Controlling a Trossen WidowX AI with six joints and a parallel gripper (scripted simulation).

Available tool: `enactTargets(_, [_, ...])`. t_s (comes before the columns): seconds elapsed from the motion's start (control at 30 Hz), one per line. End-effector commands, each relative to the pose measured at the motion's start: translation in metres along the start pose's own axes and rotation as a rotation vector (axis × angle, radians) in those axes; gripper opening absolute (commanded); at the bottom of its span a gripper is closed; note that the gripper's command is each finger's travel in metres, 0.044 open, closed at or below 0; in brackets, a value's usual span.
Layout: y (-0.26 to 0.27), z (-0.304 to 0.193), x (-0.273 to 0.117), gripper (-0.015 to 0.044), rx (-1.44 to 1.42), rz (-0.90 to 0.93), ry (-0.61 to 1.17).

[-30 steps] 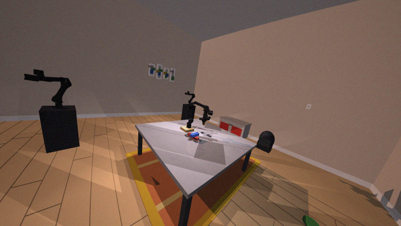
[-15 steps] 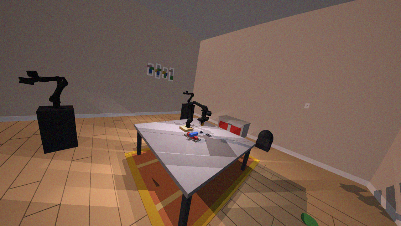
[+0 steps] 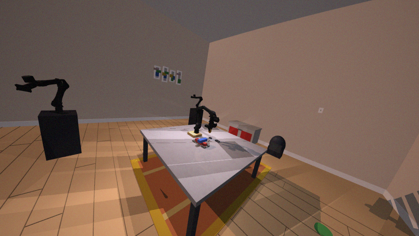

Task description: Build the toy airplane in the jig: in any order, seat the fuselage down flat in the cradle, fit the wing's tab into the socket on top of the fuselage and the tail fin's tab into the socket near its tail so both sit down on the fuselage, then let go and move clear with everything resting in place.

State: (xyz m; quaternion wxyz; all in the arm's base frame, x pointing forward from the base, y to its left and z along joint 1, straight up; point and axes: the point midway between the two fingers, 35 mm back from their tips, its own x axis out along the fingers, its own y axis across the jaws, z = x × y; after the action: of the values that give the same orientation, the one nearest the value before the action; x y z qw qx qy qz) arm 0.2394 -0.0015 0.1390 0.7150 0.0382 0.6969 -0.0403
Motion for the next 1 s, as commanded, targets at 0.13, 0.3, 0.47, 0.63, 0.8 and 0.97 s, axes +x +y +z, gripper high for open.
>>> enactTargets(0.13, [-0.024,0.004,0.005,0.0000,-0.004,0.002,0.001])
enactTargets(0.3, [-0.039,0.004,0.008,0.0000,-0.004,0.000,0.001])
enactTargets(0.47, [-0.055,0.004,0.011,0.0000,-0.004,-0.001,0.001])
enactTargets(0.63, [-0.071,0.003,0.014,0.0000,-0.004,-0.003,0.002])
enactTargets(0.8, [-0.087,0.001,0.017,0.0000,-0.004,-0.004,0.002])
enactTargets(0.97, [-0.103,-0.003,0.020,0.0000,-0.005,-0.006,0.002])
